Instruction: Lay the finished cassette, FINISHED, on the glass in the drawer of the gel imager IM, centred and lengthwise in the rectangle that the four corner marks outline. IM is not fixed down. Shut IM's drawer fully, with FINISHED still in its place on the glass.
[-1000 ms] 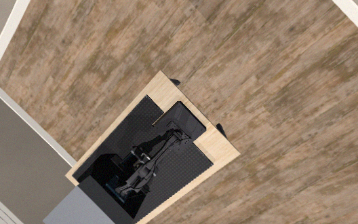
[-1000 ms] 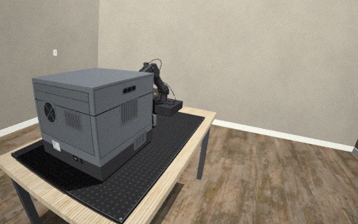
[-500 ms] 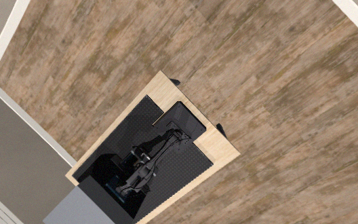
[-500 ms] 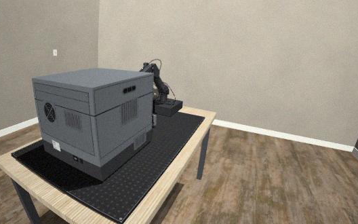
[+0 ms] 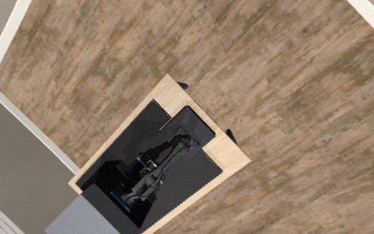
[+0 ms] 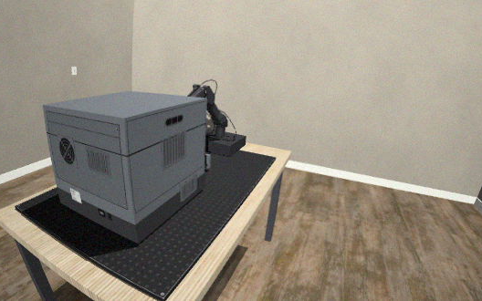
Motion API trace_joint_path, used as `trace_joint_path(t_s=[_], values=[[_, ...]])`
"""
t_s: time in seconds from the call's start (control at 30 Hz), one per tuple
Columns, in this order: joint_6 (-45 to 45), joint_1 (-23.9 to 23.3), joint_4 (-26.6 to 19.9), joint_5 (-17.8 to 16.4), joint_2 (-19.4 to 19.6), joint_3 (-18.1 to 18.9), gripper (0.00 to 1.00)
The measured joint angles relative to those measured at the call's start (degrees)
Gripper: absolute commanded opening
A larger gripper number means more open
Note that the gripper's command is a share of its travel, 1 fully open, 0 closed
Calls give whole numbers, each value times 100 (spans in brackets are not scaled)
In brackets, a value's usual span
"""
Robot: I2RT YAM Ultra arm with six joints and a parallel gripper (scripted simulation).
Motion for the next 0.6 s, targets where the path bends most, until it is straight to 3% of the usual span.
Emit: trace_joint_path(t_s=[0.6], values=[[2, 0, 72, 0, 20, -57, 0]])
